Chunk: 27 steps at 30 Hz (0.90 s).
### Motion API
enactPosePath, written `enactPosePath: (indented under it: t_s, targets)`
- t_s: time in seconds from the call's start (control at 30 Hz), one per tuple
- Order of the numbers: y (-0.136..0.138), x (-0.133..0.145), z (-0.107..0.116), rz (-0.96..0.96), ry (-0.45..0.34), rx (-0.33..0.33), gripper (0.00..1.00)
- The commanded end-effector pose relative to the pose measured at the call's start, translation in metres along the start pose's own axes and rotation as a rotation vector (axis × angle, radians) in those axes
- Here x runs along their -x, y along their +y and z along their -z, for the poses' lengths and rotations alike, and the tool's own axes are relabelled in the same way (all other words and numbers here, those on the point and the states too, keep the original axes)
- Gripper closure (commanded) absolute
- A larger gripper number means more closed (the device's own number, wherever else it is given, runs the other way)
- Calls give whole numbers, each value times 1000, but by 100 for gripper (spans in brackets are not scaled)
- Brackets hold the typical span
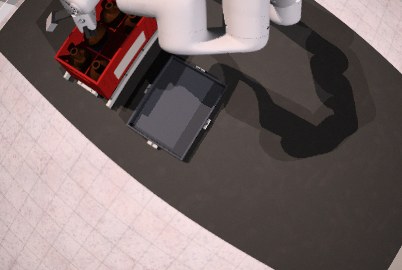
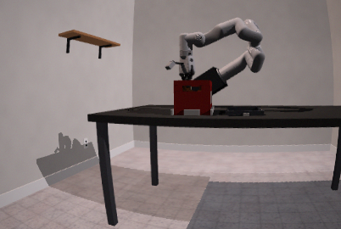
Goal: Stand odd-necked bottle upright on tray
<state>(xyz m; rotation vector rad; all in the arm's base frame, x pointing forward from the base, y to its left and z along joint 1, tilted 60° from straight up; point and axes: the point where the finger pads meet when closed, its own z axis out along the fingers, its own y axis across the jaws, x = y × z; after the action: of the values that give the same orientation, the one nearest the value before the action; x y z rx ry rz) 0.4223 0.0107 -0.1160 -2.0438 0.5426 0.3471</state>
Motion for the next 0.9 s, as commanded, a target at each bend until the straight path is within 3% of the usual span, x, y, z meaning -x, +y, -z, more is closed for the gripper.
enactPosePath:
  t_s: [0.0,0.87]
  targets:
    - [-1,-1,8,1,4,0,100]
    - [-2,-1,30,1,4,0,100]
